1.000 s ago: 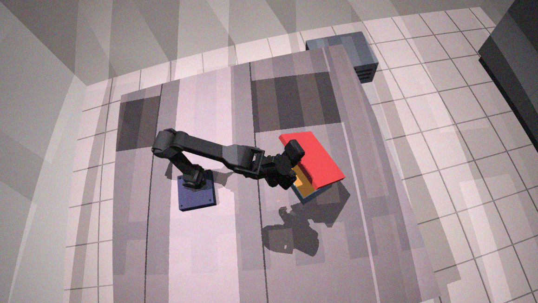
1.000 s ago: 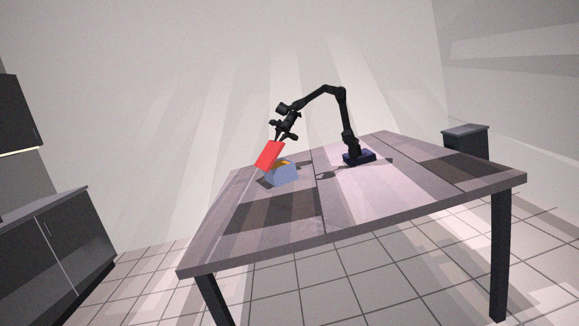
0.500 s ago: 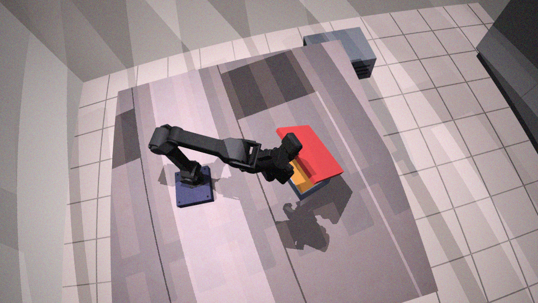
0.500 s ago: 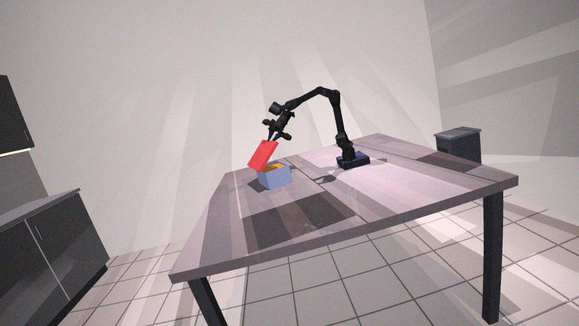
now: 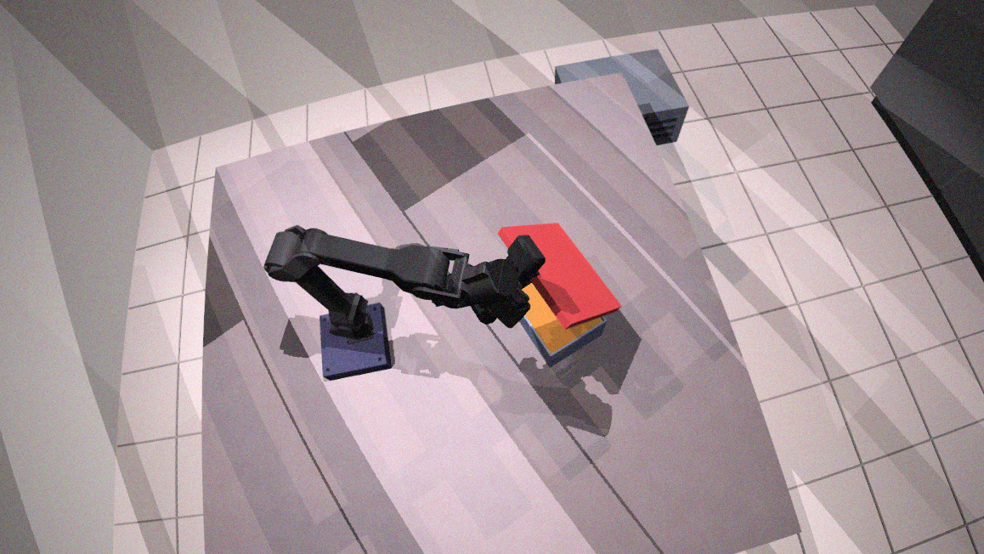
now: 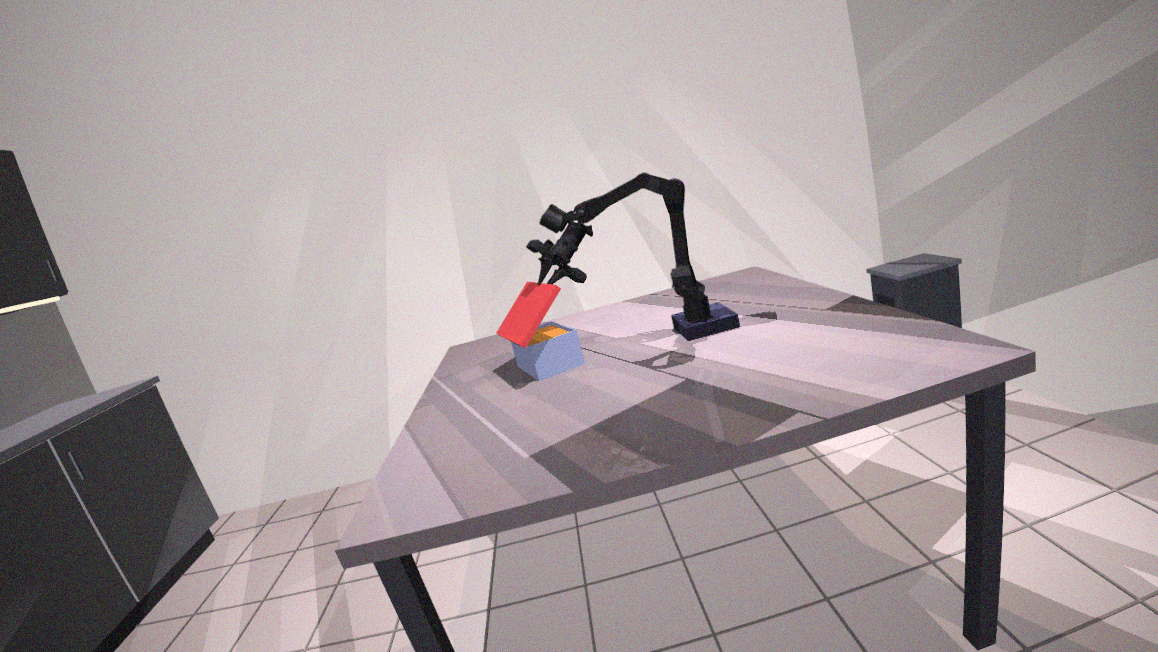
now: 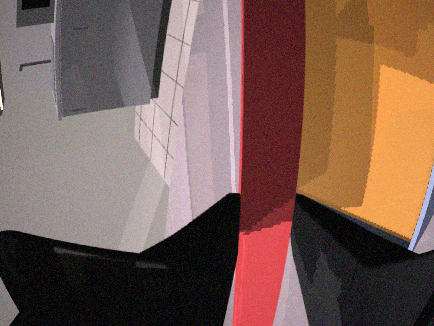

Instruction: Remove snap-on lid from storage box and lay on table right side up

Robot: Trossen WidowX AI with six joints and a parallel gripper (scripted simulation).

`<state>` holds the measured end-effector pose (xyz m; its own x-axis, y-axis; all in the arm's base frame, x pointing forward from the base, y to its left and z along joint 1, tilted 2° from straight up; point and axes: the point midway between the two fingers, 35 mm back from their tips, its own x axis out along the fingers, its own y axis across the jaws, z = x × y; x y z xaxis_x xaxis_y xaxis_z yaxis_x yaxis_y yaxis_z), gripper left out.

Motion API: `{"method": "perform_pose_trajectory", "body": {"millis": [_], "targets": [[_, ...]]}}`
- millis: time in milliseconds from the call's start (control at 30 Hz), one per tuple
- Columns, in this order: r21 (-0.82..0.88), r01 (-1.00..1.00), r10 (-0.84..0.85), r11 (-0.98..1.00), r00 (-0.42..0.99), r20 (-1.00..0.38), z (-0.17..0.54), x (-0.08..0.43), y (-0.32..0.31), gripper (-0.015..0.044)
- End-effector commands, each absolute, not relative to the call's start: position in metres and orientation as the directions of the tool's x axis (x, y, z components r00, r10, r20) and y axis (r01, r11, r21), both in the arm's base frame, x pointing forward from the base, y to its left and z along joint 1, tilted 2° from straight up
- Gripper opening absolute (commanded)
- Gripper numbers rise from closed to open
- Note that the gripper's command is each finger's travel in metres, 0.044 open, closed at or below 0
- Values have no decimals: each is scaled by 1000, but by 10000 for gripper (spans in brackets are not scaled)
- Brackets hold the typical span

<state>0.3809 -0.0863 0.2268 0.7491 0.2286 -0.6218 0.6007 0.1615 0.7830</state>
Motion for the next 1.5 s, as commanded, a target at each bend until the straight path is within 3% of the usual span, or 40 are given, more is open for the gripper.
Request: {"method": "perform_pose_trajectory", "body": {"millis": [0, 1467], "targets": [[789, 592, 226, 161, 756, -614, 230, 378, -78, 0], [790, 594, 232, 154, 755, -613, 231, 347, 4, 0]]}}
